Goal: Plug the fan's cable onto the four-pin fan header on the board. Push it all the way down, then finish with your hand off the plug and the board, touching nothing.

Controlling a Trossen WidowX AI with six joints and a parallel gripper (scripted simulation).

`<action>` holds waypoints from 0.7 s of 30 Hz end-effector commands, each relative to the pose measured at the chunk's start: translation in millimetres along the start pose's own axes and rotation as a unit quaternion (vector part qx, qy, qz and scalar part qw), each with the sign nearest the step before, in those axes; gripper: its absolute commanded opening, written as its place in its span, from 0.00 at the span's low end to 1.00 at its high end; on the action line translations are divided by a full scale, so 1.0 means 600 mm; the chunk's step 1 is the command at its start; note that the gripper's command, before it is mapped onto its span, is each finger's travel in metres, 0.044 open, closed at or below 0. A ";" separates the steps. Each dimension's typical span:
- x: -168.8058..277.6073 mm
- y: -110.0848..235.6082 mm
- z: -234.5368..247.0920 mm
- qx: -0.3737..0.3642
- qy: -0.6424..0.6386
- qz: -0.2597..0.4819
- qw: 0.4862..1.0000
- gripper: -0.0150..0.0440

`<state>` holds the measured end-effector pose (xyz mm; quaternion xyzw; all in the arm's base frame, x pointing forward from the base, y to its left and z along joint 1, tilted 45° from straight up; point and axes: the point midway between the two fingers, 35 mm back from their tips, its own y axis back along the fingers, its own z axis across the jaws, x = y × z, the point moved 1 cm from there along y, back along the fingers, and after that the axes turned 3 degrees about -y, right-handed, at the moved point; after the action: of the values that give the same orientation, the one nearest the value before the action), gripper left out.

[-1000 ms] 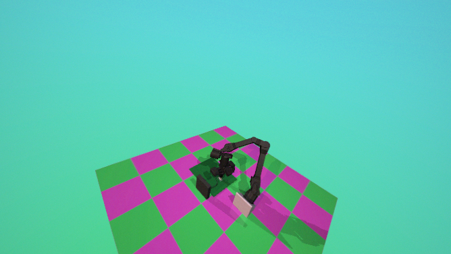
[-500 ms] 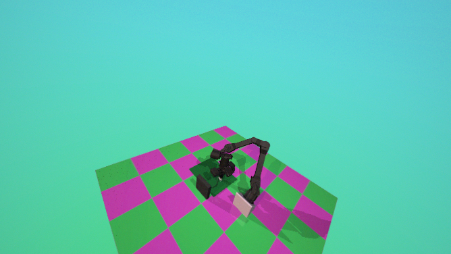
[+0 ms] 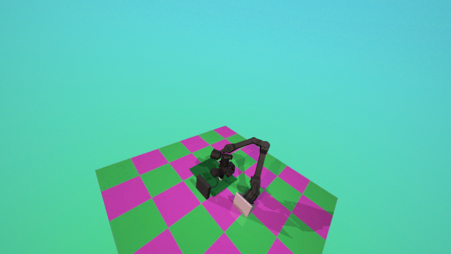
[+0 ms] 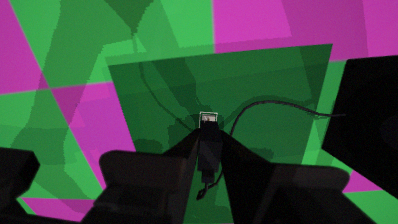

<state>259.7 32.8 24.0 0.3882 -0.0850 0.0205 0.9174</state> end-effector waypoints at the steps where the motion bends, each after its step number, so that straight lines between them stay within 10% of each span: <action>1: 0.001 -0.004 0.001 -0.001 0.002 0.002 1.000 0.25; 21: 0.001 -0.024 0.001 -0.002 0.002 0.002 1.000 0.25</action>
<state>261.2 25.5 16.0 0.3893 -0.0850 0.0224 0.9169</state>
